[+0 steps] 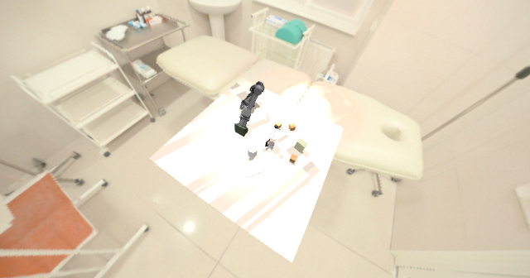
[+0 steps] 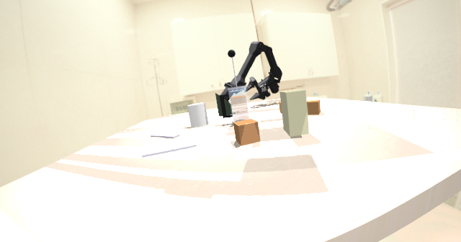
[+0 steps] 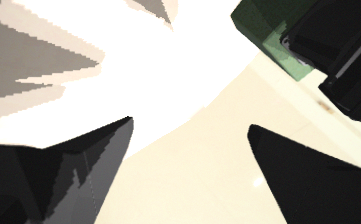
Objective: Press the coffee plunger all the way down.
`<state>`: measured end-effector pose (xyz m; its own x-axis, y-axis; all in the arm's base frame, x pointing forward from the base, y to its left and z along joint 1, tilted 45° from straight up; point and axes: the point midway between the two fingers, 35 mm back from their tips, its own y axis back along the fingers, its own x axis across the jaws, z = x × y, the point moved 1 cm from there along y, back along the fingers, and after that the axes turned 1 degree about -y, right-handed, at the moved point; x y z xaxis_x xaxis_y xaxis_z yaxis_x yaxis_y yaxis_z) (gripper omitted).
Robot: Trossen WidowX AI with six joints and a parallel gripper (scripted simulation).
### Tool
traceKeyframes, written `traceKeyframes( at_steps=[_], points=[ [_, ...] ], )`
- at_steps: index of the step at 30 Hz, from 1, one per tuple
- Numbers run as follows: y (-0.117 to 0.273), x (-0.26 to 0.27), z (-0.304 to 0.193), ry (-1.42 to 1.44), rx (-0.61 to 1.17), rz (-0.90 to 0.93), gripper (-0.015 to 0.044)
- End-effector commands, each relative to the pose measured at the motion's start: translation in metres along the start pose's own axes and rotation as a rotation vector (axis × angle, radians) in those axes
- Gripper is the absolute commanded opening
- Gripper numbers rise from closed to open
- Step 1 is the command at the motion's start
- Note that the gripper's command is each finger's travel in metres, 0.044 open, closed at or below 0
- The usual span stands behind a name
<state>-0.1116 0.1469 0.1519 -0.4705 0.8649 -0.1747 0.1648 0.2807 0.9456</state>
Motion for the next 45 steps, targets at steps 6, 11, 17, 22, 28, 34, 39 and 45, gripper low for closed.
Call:
traceKeyframes(
  at_steps=[6, 11, 17, 22, 28, 34, 39, 45],
  points=[
    [0.006, 0.006, 0.012, 0.003, 0.028, 0.059, 0.0440],
    [0.021, 0.015, 0.036, -0.007, 0.078, 0.187, 0.0440],
    [0.044, 0.019, 0.079, -0.021, 0.109, 0.383, 0.0440],
    [0.055, 0.011, 0.110, -0.006, 0.094, 0.484, 0.0440],
    [0.072, -0.008, 0.153, -0.019, 0.040, 0.633, 0.0440],
    [0.088, -0.043, 0.203, -0.007, -0.120, 0.751, 0.0440],
    [0.098, -0.089, 0.242, -0.032, -0.307, 0.801, 0.0440],
    [0.105, -0.153, 0.275, -0.074, -0.526, 0.791, 0.0440]
  ],
)
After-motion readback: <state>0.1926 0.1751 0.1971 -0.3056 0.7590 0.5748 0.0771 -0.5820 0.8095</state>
